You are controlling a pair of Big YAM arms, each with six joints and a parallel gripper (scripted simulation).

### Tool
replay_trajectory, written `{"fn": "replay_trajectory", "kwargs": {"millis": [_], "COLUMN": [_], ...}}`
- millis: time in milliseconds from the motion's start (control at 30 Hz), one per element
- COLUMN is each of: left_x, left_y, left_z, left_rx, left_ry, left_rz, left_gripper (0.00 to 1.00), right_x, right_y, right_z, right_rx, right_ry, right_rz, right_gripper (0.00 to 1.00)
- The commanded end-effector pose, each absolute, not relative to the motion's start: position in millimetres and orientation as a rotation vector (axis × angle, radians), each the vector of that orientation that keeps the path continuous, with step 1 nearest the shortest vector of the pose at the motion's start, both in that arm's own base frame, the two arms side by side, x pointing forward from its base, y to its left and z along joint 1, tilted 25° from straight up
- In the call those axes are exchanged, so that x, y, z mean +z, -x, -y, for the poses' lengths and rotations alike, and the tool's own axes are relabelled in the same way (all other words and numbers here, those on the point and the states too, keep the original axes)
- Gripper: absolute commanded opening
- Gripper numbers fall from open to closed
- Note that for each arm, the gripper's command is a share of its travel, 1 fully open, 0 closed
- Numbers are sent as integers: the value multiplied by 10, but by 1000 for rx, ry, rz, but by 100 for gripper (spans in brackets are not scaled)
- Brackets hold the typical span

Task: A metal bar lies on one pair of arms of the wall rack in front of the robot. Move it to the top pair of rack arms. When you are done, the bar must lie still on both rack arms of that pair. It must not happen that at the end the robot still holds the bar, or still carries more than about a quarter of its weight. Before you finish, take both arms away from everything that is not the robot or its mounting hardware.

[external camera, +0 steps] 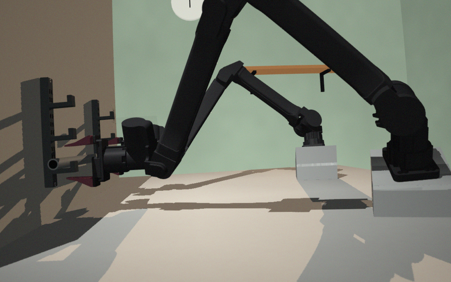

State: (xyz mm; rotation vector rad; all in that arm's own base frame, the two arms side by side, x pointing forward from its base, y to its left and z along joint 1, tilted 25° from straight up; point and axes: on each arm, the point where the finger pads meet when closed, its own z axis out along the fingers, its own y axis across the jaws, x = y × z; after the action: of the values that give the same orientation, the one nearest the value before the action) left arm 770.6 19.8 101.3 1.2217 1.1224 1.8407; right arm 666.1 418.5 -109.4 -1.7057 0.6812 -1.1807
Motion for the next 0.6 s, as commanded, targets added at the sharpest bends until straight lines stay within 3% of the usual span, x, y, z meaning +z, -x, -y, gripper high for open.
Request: {"fn": "replay_trajectory", "kwargs": {"millis": [0,567], "left_x": [1222,1223], "left_y": [-7818,-7819], "left_z": [-284,-285], "left_rx": [1849,1850], "left_ry": [-1162,-1162], "left_rz": [-1115,-1115], "left_gripper": [78,44], "right_x": [-1068,-1068], "right_y": [-6839,-6842], "right_z": [-4116,-4115], "right_rx": [-1200,-1200], "right_ry": [1688,1688], "right_rz": [-691,-691], "right_gripper": [78,44]}}
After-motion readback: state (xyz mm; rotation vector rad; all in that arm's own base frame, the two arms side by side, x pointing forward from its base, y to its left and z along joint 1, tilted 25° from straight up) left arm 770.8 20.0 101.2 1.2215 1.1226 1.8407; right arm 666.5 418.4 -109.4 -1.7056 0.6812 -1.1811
